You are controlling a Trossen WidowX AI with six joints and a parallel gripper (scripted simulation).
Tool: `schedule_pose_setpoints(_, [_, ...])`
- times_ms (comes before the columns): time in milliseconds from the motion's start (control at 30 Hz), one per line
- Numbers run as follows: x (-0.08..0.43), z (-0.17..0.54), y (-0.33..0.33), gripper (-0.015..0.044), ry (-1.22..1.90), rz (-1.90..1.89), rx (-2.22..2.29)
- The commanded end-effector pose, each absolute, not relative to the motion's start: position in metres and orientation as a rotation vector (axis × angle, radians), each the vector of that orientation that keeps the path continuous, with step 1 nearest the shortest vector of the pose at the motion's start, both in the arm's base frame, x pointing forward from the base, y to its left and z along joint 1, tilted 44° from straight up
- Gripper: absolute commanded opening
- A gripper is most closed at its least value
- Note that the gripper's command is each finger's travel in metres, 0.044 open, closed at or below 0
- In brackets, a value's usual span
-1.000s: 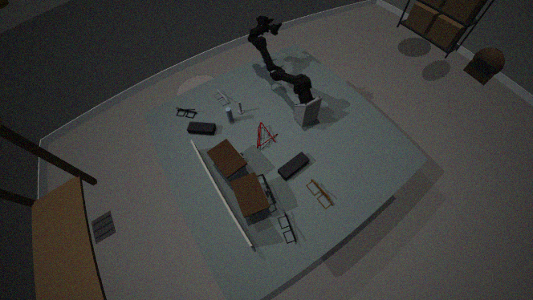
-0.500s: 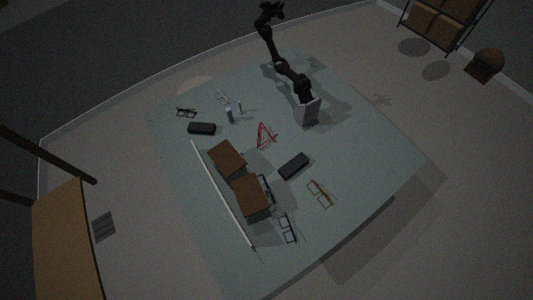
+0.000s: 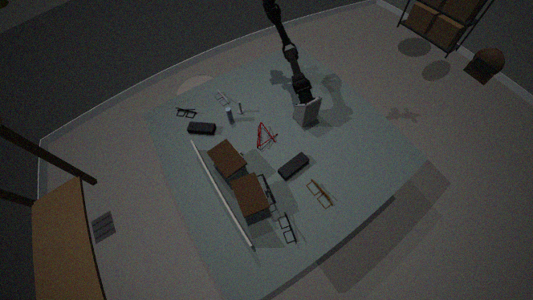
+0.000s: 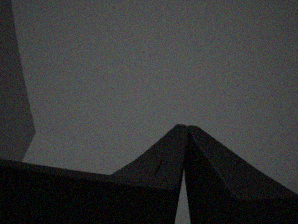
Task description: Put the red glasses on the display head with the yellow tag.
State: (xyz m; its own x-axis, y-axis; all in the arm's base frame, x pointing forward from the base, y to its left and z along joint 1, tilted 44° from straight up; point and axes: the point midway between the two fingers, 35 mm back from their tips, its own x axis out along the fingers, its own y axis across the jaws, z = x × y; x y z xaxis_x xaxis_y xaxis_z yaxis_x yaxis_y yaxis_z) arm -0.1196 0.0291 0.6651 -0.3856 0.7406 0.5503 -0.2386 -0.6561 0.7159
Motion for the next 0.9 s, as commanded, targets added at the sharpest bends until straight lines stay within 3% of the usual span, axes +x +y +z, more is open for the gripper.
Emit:
schedule_pose_setpoints(0, [-0.075, 0.671, 0.071, 0.0000, 0.609, 1.865, 1.284])
schedule_pose_setpoints(433, [0.121, 0.638, 0.136, 0.0000, 0.306, 1.064, 1.333])
schedule_pose_setpoints(867, [0.302, 0.552, 0.054, 0.0000, 0.157, 0.217, 1.230])
